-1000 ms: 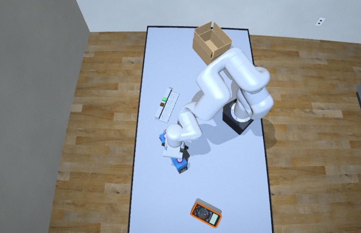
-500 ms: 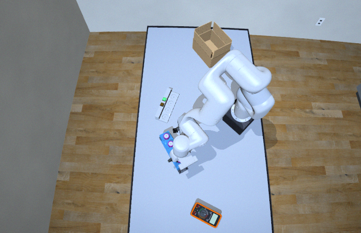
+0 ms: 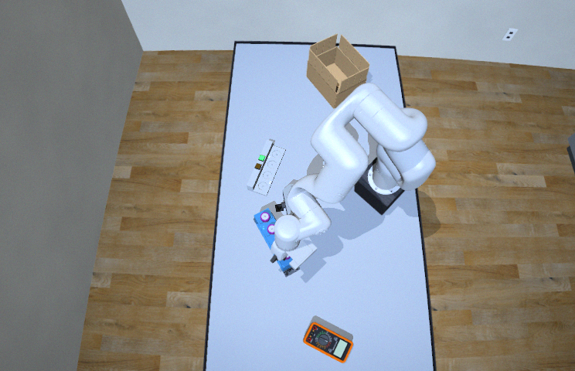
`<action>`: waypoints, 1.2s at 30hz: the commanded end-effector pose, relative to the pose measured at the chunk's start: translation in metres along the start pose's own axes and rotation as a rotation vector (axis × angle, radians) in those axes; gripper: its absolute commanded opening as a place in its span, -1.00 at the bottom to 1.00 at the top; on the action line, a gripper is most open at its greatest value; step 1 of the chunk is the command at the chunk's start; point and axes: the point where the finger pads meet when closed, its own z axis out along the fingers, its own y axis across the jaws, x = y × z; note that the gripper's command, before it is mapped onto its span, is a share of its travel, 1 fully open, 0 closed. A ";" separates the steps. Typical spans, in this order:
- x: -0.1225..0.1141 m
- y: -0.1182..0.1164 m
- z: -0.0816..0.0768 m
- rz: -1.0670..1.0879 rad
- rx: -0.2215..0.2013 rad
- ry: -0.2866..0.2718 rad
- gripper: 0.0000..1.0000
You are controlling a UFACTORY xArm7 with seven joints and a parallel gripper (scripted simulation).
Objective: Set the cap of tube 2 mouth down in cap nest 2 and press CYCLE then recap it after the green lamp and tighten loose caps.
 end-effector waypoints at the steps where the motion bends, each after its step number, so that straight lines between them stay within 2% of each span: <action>1: 0.000 0.003 0.008 -0.001 -0.006 0.001 -0.08; 5: 0.000 0.003 0.020 -0.001 -0.006 0.002 -0.08; 36: 0.000 0.003 0.029 -0.001 -0.006 0.002 -0.08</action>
